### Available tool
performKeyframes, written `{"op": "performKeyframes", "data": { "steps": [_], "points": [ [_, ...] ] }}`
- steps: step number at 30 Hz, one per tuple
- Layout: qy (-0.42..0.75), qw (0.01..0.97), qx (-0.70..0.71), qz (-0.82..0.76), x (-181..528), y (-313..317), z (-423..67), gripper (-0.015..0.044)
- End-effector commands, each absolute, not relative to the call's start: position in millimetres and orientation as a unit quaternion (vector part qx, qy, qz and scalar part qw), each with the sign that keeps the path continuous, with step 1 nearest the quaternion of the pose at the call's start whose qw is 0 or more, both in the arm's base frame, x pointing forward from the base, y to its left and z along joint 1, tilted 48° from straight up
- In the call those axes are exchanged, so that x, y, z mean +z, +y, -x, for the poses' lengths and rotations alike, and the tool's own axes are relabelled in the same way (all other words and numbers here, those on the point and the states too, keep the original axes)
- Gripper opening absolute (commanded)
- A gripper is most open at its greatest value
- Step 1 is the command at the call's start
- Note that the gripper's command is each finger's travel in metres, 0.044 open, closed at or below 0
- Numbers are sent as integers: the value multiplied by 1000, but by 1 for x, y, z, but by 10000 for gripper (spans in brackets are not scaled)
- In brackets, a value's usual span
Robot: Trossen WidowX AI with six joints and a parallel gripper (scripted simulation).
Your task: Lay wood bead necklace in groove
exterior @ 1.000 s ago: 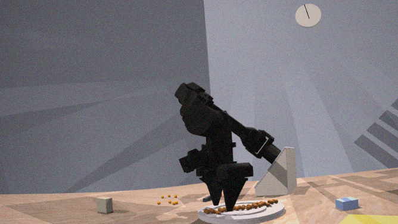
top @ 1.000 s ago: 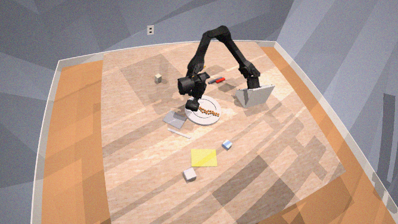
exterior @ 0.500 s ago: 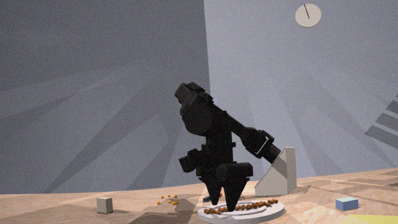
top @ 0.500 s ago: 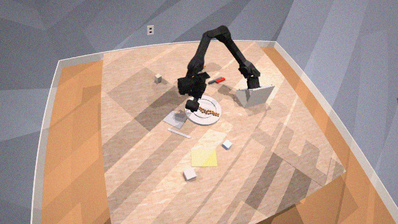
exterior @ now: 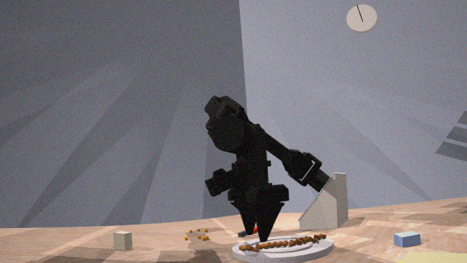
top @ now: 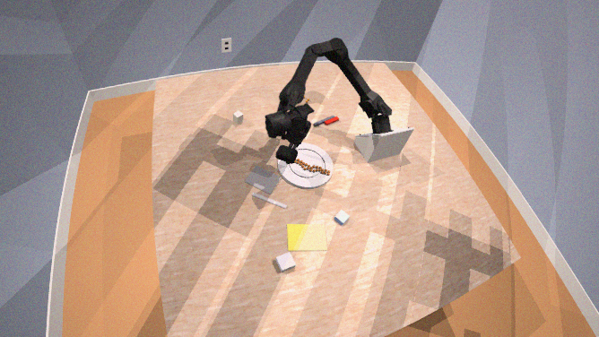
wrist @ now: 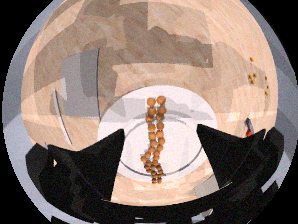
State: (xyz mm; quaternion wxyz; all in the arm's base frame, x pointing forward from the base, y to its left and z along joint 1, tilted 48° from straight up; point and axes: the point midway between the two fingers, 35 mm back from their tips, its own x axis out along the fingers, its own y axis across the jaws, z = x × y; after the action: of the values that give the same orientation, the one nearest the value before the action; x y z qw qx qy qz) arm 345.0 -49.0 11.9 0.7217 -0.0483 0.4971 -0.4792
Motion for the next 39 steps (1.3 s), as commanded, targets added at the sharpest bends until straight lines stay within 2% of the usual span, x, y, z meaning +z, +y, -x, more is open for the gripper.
{"op": "performKeyframes", "data": {
  "steps": [1,39],
  "points": [
    [476,730,-491,21,34,-42,-354,250],
    [475,730,-491,21,8,-72,-356,250]
  ]
}}
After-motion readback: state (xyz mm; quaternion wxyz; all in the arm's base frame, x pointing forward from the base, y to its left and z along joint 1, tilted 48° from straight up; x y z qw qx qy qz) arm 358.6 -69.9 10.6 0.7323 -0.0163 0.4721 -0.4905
